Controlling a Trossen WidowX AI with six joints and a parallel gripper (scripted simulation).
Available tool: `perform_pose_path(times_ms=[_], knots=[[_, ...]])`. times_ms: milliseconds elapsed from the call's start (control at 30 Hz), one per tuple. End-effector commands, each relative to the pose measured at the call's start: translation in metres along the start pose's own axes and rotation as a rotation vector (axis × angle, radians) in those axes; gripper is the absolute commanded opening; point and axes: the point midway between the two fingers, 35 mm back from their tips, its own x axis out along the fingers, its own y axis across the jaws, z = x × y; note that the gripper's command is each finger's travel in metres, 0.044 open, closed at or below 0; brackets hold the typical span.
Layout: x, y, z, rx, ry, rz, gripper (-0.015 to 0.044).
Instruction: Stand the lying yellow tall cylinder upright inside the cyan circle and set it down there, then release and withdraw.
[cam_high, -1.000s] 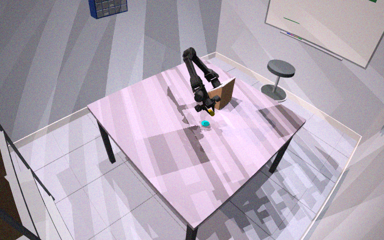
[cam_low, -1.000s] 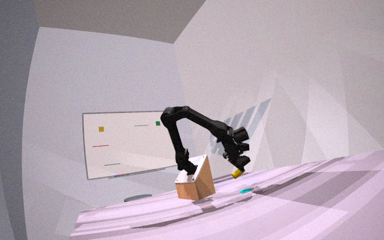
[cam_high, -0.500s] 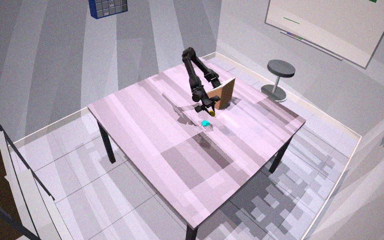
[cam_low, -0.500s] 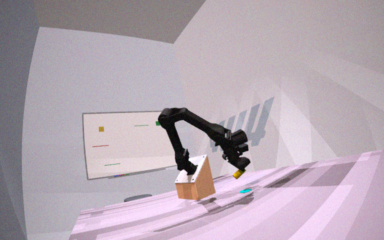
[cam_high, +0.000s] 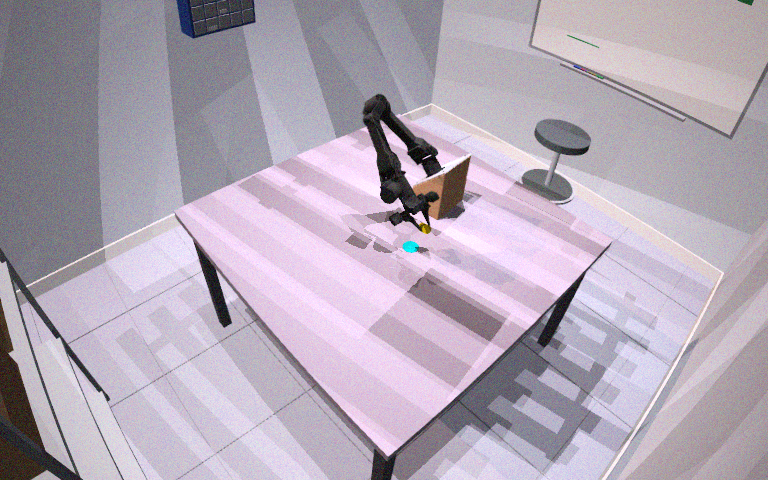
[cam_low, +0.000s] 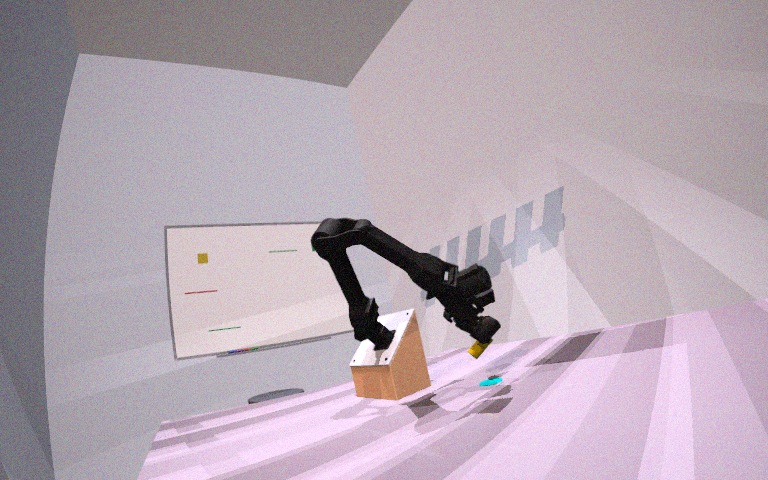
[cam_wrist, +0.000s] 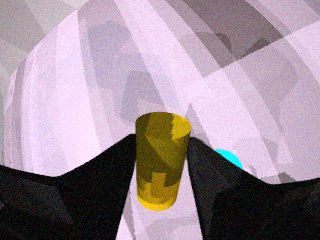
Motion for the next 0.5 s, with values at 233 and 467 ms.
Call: perform_pose_path(times_ms=[233,467], knots=[[-0.0012,-0.0001,0.0002,-0.015,-0.082,0.011,0.0105],[-0.0015,-0.0006,0.0001,-0.024,-0.132,0.016,0.0105]])
